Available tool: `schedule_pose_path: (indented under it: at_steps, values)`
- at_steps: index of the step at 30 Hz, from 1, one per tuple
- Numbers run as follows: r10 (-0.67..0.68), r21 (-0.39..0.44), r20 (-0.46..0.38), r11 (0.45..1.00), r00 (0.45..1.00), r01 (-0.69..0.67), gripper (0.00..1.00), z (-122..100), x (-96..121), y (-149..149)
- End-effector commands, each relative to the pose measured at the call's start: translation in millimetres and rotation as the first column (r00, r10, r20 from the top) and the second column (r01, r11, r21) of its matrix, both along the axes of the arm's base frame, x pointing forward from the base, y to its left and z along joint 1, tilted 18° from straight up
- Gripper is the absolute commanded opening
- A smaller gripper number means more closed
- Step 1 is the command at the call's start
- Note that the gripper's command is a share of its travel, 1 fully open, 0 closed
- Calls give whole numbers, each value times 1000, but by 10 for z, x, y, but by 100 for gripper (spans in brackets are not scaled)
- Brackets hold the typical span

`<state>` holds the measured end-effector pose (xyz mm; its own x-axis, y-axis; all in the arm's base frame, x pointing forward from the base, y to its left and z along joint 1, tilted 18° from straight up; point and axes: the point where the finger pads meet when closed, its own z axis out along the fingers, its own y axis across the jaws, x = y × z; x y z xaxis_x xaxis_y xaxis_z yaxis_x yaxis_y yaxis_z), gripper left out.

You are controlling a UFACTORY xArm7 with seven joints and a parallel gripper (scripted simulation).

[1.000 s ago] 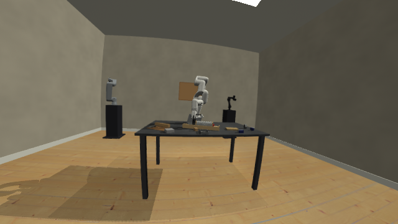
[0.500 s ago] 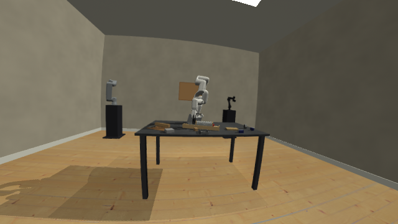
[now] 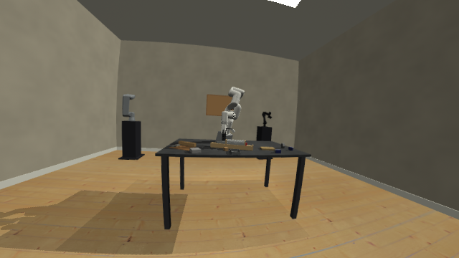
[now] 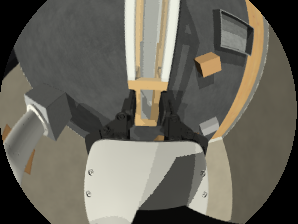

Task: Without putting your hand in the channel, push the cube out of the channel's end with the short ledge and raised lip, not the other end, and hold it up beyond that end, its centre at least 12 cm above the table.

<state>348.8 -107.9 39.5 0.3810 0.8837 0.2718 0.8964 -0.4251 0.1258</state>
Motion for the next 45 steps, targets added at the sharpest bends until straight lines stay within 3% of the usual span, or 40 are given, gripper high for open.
schedule_pose_path:
  at_steps: [1,14,31,32,35,41,45]
  values:
    - [-1,2,6,1000,1000,1,38,90,-25,-20]
    - [-1,2,6,1000,1000,1,38,333,-84,-71]
    - [-1,1,6,1000,1000,1,38,353,-90,-76]
    - [-1,2,6,1000,1000,1,0,351,-91,-81]
    - [-1,3,6,1000,1000,1,0,341,-101,-113]
    - [-1,4,6,1000,1000,1,0,128,-411,-831]
    - [-1,1,6,1000,1000,1,0,97,-477,-946]
